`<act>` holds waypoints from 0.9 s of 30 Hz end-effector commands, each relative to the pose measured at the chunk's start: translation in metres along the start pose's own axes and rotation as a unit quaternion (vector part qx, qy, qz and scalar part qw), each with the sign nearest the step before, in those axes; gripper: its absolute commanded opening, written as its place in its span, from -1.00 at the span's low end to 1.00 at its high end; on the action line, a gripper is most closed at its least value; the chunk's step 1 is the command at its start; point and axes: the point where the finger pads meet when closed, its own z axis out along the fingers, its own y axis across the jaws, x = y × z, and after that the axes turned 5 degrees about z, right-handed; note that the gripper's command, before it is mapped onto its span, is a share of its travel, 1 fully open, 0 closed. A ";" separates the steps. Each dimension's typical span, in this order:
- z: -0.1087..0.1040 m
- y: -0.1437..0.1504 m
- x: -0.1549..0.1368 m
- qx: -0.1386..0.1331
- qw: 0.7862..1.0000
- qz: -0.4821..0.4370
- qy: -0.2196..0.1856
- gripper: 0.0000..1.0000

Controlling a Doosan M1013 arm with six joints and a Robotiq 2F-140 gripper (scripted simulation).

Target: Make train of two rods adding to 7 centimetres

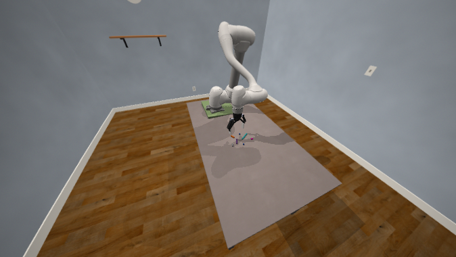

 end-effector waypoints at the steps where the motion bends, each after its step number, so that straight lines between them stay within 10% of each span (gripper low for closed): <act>1: 0.000 -0.005 0.001 -0.009 0.999 0.053 -0.002 1.00; 27: 0.000 -0.010 0.001 -0.009 0.995 0.101 -0.002 1.00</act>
